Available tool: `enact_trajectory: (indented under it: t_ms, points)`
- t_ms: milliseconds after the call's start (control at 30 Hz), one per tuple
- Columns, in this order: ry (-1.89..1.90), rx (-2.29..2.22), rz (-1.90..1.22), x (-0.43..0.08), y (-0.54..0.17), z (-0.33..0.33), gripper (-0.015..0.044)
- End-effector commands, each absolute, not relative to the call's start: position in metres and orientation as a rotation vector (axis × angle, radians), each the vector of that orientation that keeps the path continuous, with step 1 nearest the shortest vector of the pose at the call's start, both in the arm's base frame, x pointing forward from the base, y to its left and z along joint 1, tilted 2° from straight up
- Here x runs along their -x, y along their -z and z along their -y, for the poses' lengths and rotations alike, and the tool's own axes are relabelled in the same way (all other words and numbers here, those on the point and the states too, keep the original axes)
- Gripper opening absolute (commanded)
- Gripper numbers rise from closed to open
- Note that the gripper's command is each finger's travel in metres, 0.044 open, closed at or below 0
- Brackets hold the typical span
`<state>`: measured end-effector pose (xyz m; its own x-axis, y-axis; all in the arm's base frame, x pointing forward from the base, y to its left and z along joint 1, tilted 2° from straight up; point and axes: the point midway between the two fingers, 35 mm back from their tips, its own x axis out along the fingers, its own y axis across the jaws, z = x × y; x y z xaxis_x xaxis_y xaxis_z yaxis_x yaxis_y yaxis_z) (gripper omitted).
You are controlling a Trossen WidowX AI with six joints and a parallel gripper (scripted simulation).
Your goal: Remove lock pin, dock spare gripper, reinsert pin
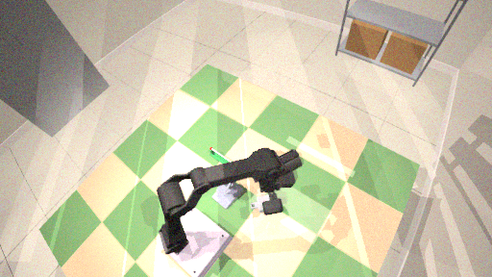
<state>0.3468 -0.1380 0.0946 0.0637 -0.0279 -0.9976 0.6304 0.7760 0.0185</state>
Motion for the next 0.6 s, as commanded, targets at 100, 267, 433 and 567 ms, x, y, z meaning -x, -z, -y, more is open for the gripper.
enact_trajectory:
  t_ms: [100,267,433,567]
  points:
    - [0.560,-0.543,-1.428,-0.345,-0.086,0.140,0.0440]
    - [0.560,-0.543,-1.428,-0.348,-0.052,0.142,0.0440]
    - [0.560,-0.543,-1.429,-0.345,-0.025,0.141,0.0440]
    - [0.560,-0.543,-1.429,-0.345,-0.022,0.141,0.0440]
